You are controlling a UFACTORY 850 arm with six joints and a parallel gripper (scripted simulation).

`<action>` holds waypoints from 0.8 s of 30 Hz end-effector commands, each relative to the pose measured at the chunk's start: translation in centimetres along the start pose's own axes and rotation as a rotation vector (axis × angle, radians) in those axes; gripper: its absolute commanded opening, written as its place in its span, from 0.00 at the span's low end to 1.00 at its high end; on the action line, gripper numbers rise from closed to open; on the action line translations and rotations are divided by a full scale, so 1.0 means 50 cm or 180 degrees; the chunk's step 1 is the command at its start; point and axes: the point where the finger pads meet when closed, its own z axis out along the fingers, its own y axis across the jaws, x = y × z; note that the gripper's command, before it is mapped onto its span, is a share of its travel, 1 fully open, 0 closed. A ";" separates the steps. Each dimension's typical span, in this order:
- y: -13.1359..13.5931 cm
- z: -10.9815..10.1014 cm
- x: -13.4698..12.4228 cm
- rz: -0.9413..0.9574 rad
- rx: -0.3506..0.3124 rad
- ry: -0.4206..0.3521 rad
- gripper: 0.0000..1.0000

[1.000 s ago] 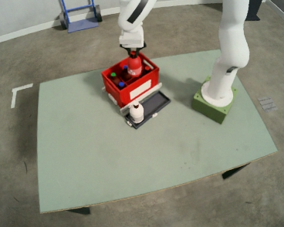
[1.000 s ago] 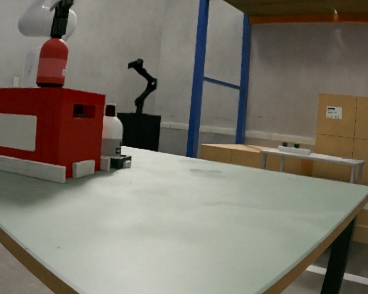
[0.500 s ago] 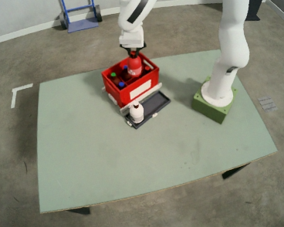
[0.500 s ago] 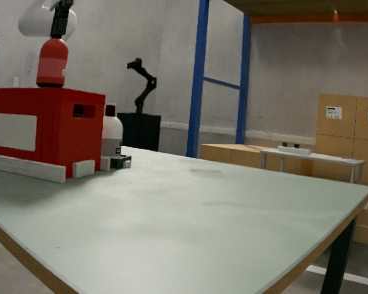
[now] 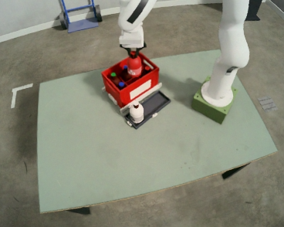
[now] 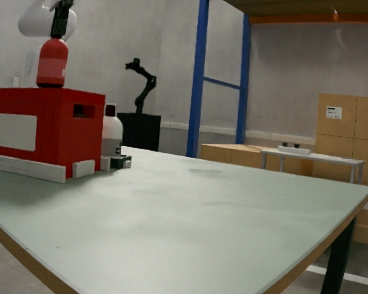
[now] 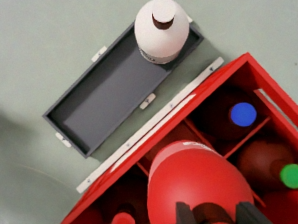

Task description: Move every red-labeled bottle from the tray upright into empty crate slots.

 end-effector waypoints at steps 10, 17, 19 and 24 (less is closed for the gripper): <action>0.001 0.002 0.000 0.0000 -0.0006 0.0000 0.00; 0.001 0.006 0.000 0.0000 -0.0006 0.0000 0.00; 0.001 0.006 0.000 0.0000 -0.0006 0.0000 0.00; 0.001 0.010 0.000 0.0000 -0.0006 0.0000 0.00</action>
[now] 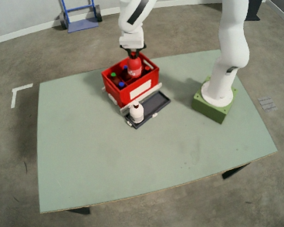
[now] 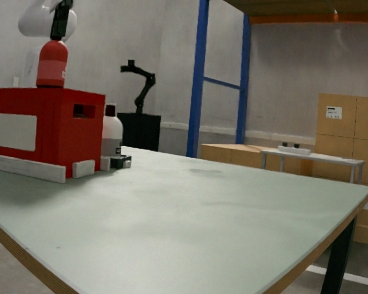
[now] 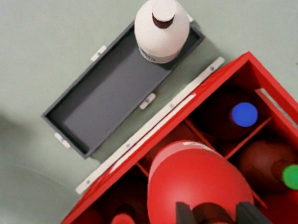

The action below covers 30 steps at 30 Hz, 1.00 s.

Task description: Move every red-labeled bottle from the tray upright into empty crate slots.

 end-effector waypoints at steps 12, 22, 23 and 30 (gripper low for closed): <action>0.001 0.011 0.000 0.0000 -0.0006 0.0000 0.00; 0.001 0.024 0.000 0.0000 -0.0006 0.0000 0.00; 0.001 0.025 0.000 0.0000 -0.0006 0.0000 0.00; 0.001 0.033 0.000 0.0000 -0.0006 0.0000 0.00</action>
